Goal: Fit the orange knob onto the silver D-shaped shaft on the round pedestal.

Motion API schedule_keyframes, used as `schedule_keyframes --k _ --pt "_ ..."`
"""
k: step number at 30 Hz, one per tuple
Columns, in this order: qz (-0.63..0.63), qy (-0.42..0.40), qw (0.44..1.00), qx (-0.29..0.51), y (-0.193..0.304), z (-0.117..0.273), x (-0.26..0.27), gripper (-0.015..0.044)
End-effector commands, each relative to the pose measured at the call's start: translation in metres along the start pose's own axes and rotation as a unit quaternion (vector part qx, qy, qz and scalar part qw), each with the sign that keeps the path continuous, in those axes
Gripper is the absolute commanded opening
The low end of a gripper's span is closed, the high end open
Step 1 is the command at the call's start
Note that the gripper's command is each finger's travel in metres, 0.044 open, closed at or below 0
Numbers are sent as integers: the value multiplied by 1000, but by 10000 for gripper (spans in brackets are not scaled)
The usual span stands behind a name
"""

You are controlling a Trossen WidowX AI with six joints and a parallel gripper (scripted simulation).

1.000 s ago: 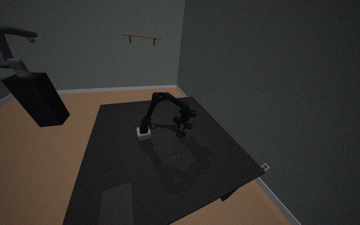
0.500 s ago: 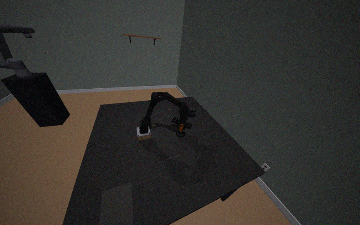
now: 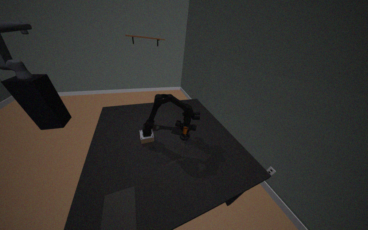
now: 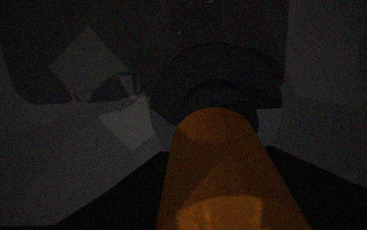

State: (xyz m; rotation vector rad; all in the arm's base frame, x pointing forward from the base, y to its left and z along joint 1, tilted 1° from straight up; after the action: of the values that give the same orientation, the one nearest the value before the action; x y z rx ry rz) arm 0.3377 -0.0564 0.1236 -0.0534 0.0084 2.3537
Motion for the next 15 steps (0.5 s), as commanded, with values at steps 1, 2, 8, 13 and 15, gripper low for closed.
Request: schedule_keyframes --k 1,2,8,13,15 --pt "15 3 1000 -5 -3 2 -3 0" --pt "15 3 1000 -5 -3 2 -4 0" --pt "15 3 1000 -5 -6 3 -7 0" --pt "15 3 1000 -5 -6 -2 -8 0" --pt "15 3 1000 -5 -7 -3 -9 0"
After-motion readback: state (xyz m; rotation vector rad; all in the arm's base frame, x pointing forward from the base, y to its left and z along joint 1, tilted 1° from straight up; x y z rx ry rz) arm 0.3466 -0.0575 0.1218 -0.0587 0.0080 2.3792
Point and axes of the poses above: the point midway between the two fingers, 35 mm back from their tips, its own z axis back along the fingers, its own x axis across the jaws, y = z × x, the point moved 6 cm from there along z, back along the fingers, and after that the axes turned 13 degrees about -z, right-handed, at the moved point
